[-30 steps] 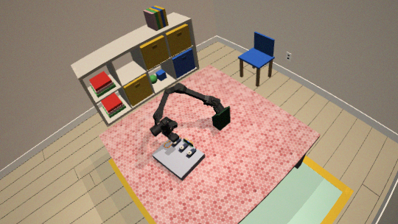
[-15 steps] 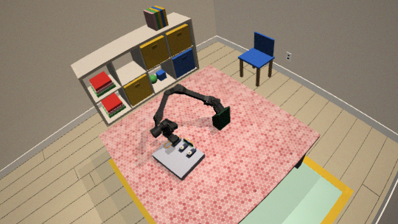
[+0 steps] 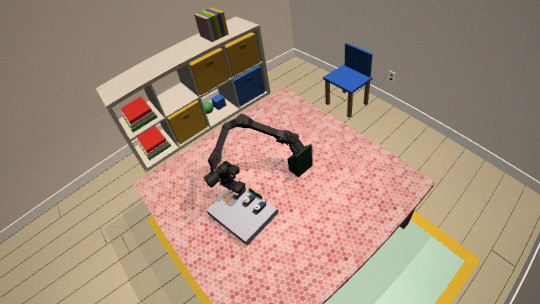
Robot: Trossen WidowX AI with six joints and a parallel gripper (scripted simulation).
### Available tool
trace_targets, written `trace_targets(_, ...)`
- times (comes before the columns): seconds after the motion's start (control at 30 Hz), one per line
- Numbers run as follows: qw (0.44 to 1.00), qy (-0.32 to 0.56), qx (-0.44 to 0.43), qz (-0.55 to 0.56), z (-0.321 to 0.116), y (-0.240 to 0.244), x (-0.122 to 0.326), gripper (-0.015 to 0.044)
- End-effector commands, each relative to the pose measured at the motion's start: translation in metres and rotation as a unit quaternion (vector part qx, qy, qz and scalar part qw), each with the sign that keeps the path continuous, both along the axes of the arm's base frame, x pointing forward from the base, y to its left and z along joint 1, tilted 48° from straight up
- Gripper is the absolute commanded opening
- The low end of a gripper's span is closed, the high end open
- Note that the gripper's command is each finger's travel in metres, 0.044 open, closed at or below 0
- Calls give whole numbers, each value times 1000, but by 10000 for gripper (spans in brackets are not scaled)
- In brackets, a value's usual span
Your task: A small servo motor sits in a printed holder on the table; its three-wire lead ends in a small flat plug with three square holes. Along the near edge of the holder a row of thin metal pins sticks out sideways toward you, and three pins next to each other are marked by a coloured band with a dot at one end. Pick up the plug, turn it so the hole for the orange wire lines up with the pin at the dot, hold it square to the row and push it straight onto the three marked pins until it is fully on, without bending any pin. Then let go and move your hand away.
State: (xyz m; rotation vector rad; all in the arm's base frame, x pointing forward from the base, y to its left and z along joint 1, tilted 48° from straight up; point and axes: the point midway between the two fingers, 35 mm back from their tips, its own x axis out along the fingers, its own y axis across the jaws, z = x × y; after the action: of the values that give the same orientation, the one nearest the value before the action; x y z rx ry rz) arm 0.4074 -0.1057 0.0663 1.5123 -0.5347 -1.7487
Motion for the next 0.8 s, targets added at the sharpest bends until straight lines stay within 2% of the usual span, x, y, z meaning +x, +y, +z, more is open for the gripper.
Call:
trace_targets(0.0, 998, 42, 0, 37, 2, 1, 0, 0)
trace_targets(0.37, 970, 184, 4, 161, 4, 3, 0, 0)
trace_targets(0.77, 898, 331, 8, 290, 7, 6, 0, 0)
